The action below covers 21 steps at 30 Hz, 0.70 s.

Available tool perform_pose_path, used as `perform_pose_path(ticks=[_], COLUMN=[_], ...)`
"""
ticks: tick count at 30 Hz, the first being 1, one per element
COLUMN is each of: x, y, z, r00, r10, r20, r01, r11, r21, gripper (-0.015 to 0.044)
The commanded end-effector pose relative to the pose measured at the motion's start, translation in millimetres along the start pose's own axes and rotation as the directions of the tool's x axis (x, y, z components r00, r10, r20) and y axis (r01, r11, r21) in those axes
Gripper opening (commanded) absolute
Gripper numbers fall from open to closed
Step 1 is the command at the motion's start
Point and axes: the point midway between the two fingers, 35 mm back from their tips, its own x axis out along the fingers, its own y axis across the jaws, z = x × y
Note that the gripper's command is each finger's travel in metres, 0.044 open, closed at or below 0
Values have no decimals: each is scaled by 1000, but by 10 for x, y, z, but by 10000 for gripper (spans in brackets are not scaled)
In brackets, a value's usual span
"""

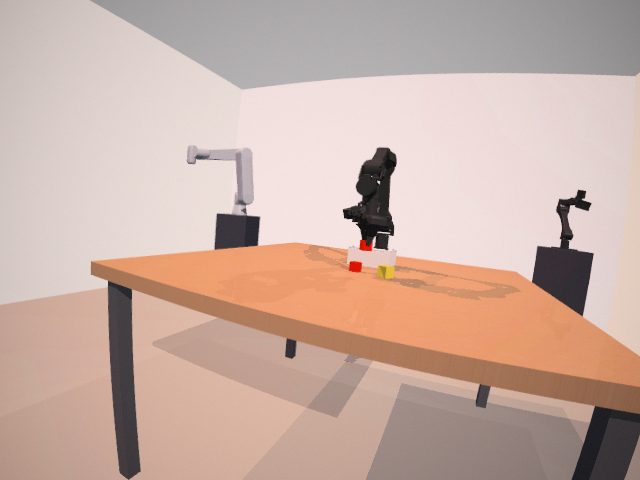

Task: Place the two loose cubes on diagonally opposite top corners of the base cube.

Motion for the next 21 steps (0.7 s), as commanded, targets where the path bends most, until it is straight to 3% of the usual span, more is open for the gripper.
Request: perform_pose_path(ticks=[1,21], x=[20,116], y=[51,220], z=[-112,-647], r00=[1000,1000], r10=[3,-1], r20=[-3,-9], r01=[-3,4], r11=[999,961], r21=[49,277], gripper=[105,105])
